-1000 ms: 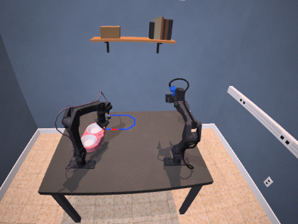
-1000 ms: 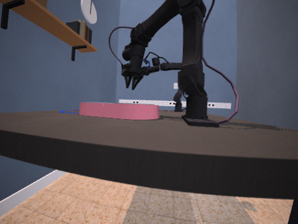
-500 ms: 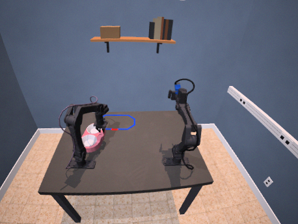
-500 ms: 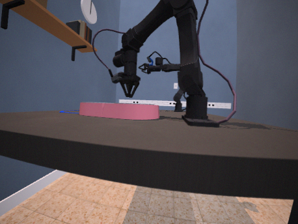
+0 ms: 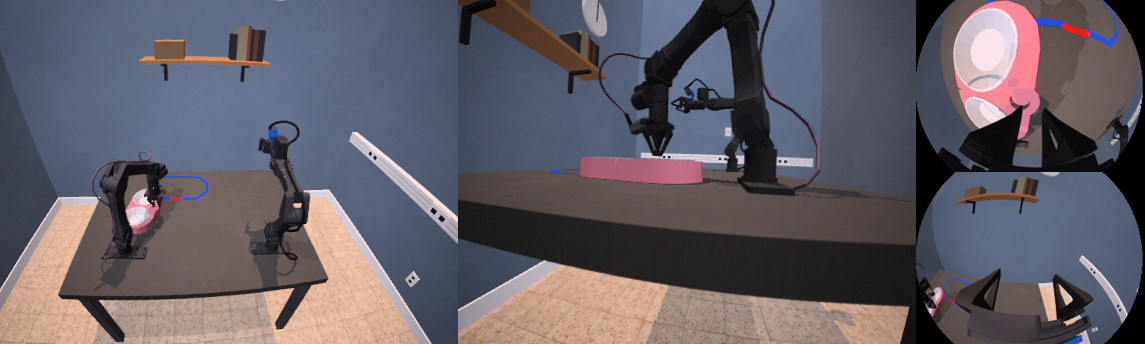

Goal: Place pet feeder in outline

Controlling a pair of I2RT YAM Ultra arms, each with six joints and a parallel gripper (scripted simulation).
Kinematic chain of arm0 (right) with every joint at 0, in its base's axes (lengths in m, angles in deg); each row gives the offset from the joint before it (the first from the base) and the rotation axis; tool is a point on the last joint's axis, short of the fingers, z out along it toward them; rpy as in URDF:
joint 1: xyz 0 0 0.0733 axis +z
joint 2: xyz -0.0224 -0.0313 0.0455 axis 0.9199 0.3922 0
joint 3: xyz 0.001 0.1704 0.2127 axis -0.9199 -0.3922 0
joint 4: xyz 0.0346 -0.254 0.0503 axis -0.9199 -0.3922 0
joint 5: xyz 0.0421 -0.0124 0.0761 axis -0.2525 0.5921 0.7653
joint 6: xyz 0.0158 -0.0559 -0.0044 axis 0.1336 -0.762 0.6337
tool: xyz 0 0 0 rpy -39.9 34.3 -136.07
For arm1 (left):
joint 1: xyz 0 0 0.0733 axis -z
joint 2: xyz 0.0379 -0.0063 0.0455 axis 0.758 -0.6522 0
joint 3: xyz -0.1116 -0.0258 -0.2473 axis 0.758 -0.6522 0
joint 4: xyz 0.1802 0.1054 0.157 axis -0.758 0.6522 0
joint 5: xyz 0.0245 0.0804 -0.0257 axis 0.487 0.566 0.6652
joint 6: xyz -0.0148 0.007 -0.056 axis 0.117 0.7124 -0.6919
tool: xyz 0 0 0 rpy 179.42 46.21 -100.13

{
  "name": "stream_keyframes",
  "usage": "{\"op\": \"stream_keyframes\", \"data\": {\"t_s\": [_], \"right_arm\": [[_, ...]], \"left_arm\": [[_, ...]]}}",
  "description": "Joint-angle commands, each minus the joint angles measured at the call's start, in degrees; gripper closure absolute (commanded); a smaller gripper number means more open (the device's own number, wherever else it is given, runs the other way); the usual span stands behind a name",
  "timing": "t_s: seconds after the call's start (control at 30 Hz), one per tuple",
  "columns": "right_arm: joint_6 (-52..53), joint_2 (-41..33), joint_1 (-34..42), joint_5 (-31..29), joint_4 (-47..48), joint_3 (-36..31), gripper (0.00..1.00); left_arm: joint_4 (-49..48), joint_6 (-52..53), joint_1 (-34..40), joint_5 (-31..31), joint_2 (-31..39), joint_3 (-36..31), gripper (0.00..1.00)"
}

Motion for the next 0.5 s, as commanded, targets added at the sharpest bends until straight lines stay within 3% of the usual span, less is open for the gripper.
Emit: {"op": "stream_keyframes", "data": {"t_s": [0.0,0.47], "right_arm": [[-0.16,-1.17,-0.18,-0.12,1.46,1.90,0.00],[-0.16,-1.17,-0.18,-0.12,1.46,1.90,0.00]], "left_arm": [[-2.64,0.13,0.71,0.06,0.31,-1.13,0.70],[-7.09,0.38,0.30,-0.34,-2.23,-4.78,0.70]]}}
